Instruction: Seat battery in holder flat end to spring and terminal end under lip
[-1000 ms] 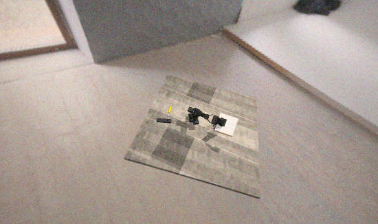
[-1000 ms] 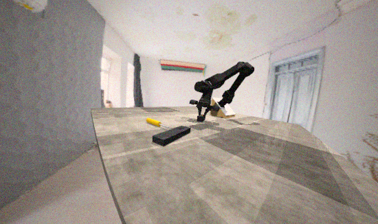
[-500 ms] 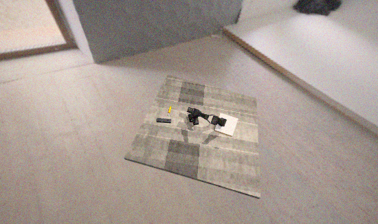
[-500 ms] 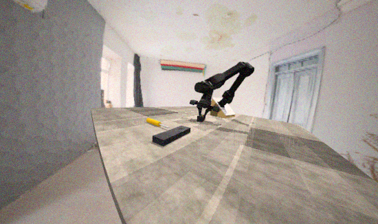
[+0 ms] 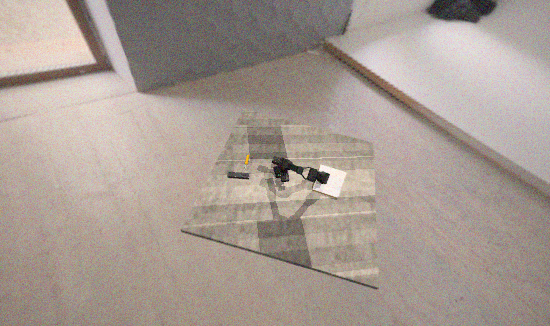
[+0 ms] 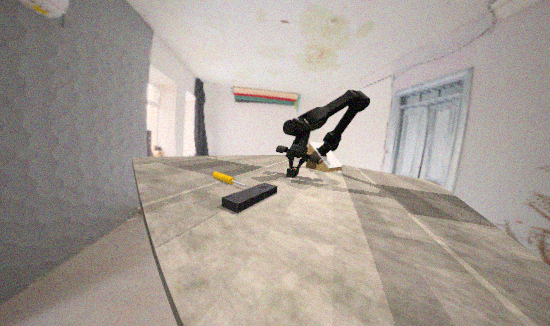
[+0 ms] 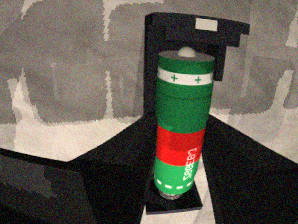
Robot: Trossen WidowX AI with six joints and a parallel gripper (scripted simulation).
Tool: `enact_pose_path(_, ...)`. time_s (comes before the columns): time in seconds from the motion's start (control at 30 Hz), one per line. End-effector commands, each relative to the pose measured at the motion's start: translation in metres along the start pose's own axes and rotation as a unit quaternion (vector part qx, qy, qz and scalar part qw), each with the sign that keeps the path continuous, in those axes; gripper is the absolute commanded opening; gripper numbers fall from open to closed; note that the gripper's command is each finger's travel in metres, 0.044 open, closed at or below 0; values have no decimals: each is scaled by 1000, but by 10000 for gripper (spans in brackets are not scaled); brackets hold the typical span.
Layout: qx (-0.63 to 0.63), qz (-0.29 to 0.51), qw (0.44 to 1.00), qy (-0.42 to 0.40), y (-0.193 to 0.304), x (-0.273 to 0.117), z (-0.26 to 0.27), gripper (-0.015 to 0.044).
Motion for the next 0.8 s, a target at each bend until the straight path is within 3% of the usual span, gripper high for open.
enact_pose_path(0.0,5,5,1000,1,-3,2,0,76)
enact_pose_path(0.77,4,2,1000,1,-10,1,2,76)
Point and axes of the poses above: the point midway between the two fingers, 35 mm back from their tips, its own x axis out along the fingers, its own z axis across the jaws, y = z × x, the point moved 6 cm from there along -x, back along the fingers, and after that the axes turned 14 degrees about x, right-handed, at the moved point
